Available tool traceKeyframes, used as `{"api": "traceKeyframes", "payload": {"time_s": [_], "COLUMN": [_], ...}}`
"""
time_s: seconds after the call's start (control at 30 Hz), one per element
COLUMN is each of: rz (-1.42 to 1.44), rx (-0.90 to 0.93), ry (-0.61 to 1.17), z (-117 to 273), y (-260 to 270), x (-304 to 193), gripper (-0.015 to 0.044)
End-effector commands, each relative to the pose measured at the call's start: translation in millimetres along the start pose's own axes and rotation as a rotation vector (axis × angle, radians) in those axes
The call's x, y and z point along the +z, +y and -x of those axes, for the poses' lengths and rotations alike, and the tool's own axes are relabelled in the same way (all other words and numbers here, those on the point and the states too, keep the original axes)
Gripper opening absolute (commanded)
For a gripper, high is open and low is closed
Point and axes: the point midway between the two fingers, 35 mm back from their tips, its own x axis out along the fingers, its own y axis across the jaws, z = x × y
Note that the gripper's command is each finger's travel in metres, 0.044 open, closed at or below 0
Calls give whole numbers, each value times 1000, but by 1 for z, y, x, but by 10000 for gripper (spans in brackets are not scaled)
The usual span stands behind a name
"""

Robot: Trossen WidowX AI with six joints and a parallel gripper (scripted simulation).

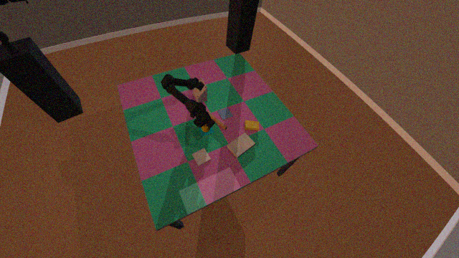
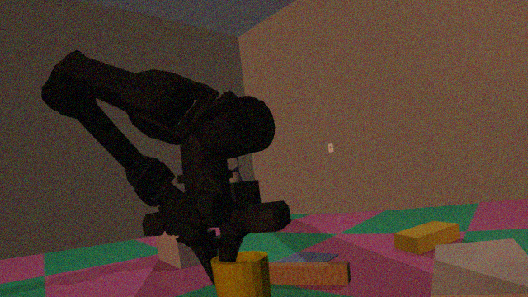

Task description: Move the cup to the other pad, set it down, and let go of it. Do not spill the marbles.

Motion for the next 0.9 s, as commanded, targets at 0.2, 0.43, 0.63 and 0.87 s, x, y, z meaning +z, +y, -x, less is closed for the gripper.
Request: {"api": "traceKeyframes", "payload": {"time_s": [0.2,0.43,0.63,0.87], "rz": [-1,-1,0,1], "rx": [1,1,1,1], "ry": [0,0,0,1], "z": [1,1,7,16], "y": [0,0,1,1], "x": [0,0,0,0], "gripper": [105,147,147,147]}}
